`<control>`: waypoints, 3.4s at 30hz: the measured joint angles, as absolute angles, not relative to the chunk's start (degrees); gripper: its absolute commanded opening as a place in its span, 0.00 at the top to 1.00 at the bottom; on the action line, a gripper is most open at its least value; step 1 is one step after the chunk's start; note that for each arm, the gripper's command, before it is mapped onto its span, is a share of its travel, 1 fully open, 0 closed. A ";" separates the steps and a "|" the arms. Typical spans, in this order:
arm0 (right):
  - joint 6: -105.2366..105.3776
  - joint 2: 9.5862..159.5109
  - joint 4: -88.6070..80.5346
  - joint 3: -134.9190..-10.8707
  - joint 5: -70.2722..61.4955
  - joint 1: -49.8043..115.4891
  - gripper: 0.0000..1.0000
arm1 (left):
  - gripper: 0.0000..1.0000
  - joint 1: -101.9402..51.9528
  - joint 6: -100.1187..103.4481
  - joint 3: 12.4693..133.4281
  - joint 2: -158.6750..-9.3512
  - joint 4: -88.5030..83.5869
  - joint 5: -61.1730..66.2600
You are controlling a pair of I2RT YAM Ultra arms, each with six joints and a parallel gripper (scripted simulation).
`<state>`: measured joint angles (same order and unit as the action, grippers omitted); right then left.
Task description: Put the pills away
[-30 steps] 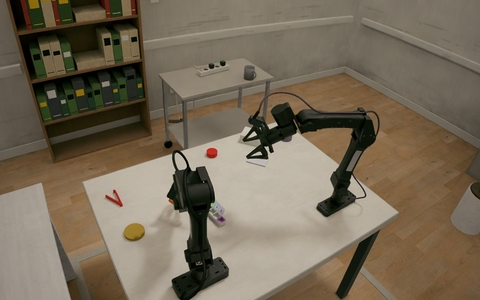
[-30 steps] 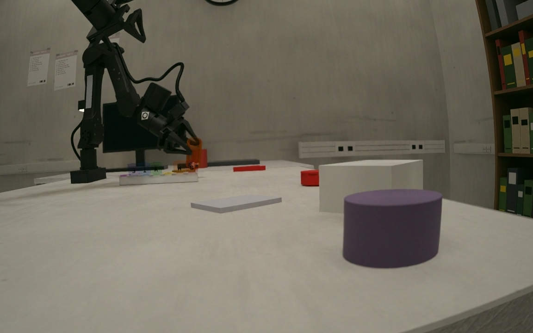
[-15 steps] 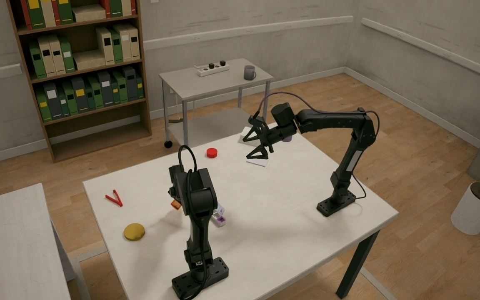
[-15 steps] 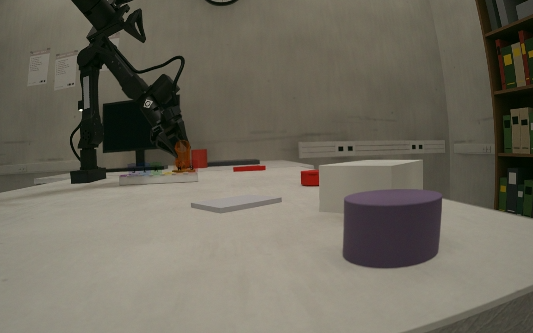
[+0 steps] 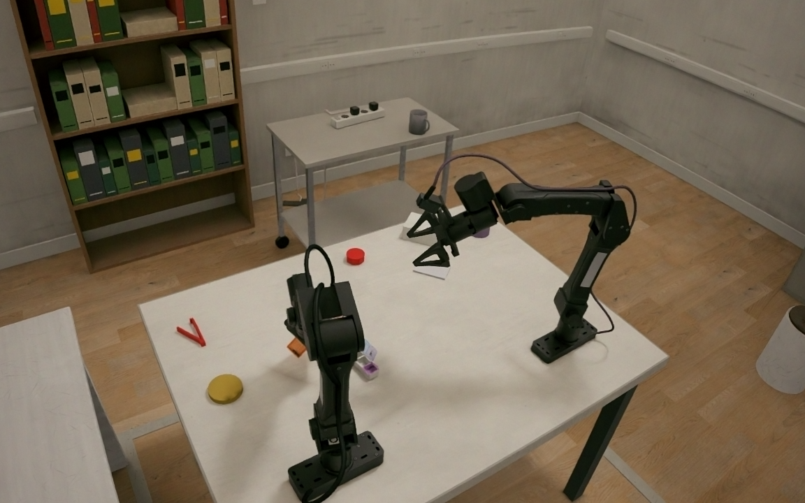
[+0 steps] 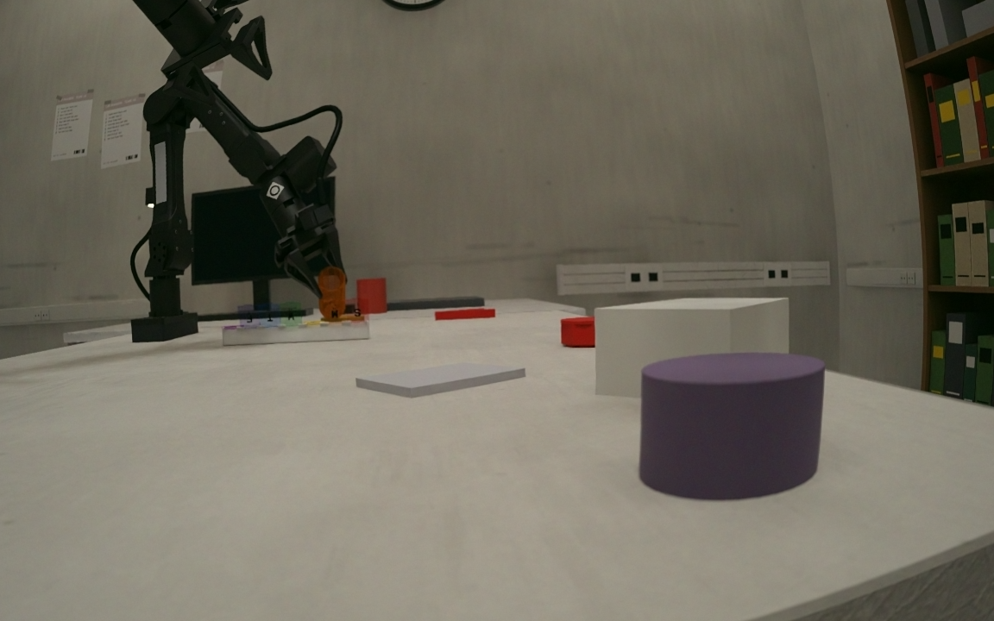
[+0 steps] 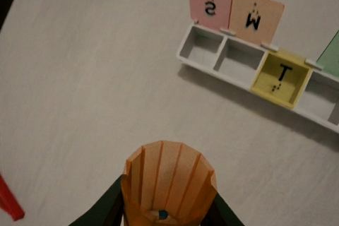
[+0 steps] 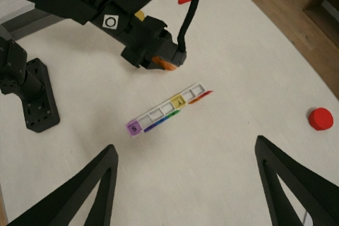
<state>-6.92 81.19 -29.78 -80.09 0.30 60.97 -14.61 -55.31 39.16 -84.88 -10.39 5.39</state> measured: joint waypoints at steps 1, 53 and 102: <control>-6.92 81.19 -29.78 -80.09 0.30 60.97 0.00 | 0.64 -15.55 -55.05 39.53 -84.88 -11.07 3.79; -6.92 81.19 -29.78 -80.09 0.30 60.97 0.00 | 0.64 -38.70 -47.94 63.09 -105.78 -31.03 -27.27; -6.92 81.19 -29.78 -80.09 0.30 60.97 0.00 | 0.64 -41.19 -45.32 69.80 -111.98 -40.51 -34.98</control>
